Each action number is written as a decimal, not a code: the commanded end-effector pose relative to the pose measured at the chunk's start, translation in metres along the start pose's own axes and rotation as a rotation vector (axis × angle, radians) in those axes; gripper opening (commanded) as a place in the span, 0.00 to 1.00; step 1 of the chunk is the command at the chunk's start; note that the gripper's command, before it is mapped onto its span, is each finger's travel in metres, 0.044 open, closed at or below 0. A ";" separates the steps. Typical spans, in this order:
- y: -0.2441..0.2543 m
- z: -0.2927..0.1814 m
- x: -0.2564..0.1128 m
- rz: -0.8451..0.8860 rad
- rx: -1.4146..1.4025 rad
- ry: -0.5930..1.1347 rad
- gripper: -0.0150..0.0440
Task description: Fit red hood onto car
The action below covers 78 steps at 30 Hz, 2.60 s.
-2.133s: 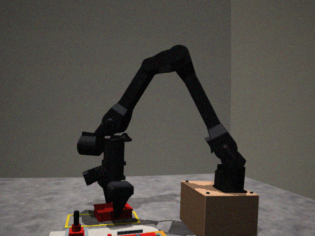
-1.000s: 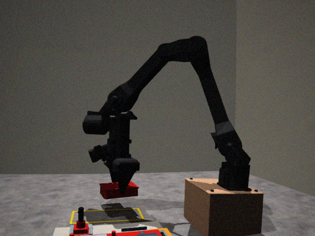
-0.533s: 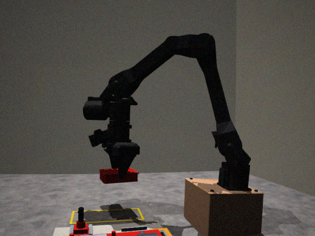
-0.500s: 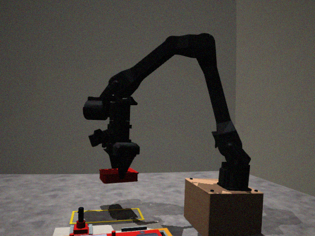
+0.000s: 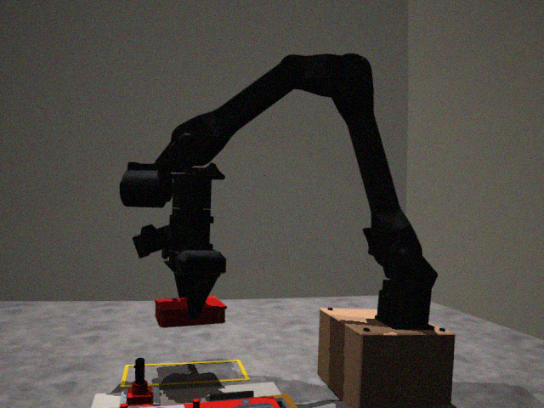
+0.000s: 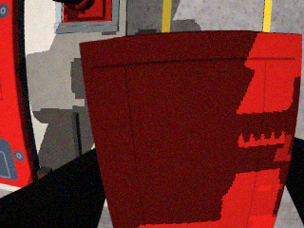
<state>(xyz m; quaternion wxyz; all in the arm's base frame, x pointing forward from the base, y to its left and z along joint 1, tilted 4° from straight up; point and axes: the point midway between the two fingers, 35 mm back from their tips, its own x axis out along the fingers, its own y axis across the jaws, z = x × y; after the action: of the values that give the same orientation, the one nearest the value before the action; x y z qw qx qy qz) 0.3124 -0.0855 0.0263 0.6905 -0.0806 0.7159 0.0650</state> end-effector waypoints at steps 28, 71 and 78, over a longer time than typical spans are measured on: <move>0.161 0.060 -0.007 0.020 0.110 -0.014 0.25; 0.179 0.064 0.043 0.022 0.122 -0.013 0.25; 0.179 0.064 0.043 0.022 0.122 -0.013 0.25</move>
<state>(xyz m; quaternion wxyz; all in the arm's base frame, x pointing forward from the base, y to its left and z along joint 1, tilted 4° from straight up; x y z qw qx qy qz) 0.3368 0.1012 -0.0225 0.6973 -0.0323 0.7155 0.0297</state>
